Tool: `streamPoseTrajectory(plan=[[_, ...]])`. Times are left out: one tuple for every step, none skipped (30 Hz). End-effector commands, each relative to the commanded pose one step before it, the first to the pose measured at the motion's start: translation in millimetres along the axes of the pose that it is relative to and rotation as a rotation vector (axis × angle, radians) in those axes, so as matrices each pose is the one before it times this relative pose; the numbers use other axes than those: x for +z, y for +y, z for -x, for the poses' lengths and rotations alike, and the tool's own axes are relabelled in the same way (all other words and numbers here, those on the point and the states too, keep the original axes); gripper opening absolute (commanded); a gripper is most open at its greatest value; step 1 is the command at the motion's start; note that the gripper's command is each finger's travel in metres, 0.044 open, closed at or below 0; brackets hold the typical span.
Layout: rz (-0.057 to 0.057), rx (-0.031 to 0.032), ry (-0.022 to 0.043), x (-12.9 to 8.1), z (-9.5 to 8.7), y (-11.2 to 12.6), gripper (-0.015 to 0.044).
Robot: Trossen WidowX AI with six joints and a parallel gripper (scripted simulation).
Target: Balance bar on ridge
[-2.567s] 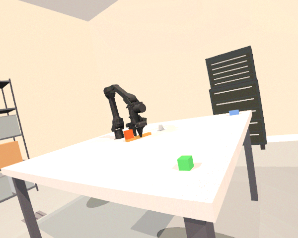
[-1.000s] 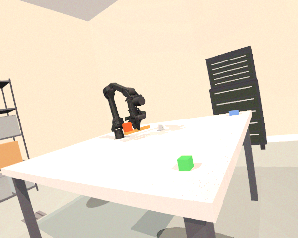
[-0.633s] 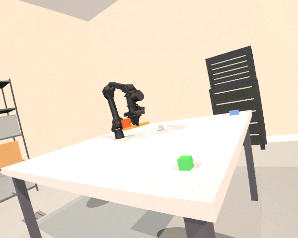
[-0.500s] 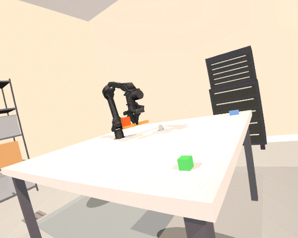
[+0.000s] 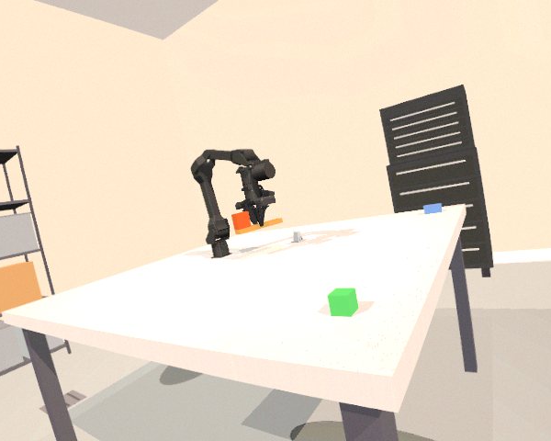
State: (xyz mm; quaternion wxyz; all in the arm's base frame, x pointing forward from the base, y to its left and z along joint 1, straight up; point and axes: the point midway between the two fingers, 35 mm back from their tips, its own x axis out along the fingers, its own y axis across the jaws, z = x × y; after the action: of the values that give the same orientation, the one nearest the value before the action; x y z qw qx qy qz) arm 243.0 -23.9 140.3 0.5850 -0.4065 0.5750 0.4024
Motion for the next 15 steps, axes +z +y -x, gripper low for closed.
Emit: streamPoseTrajectory(plan=[[0.0044, -0.00674, 0.00258, 10.49, 2.79, -4.14, 0.0], [0.0015, -0.00005, -0.00024, 3.04, 0.25, -0.76, 0.0], [0.0015, -0.00004, -0.00024, 3.07, 0.24, -0.73, 0.0], [0.0015, -0.00004, -0.00025, 3.09, 0.23, -0.7, 0.0], [0.0015, -0.00004, -0.00025, 3.11, 0.22, -0.66, 0.0], [0.0015, -0.00004, -0.00025, 3.13, 0.21, -0.63, 0.0], [0.0015, -0.00003, -0.00025, 3.16, 0.2, -0.59, 0.0], [0.0015, -0.00003, -0.00025, 3.18, 0.19, -0.56, 0.0], [0.0015, -0.00003, -0.00025, 3.2, 0.18, -0.52, 0.0], [0.0015, -0.00003, -0.00025, 3.22, 0.17, -0.49, 0.0], [0.0015, -0.00002, -0.00026, 3.24, 0.16, -0.45, 0.0], [0.0015, -0.00002, -0.00026, 3.26, 0.15, -0.41, 0.0], [0.0015, -0.00002, -0.00026, 3.28, 0.14, -0.38, 0.0], [0.0015, -0.00001, -0.00026, 3.3, 0.13, -0.34, 0.0], [0.0015, -0.00001, -0.00026, 3.32, 0.12, -0.3, 0.0]])
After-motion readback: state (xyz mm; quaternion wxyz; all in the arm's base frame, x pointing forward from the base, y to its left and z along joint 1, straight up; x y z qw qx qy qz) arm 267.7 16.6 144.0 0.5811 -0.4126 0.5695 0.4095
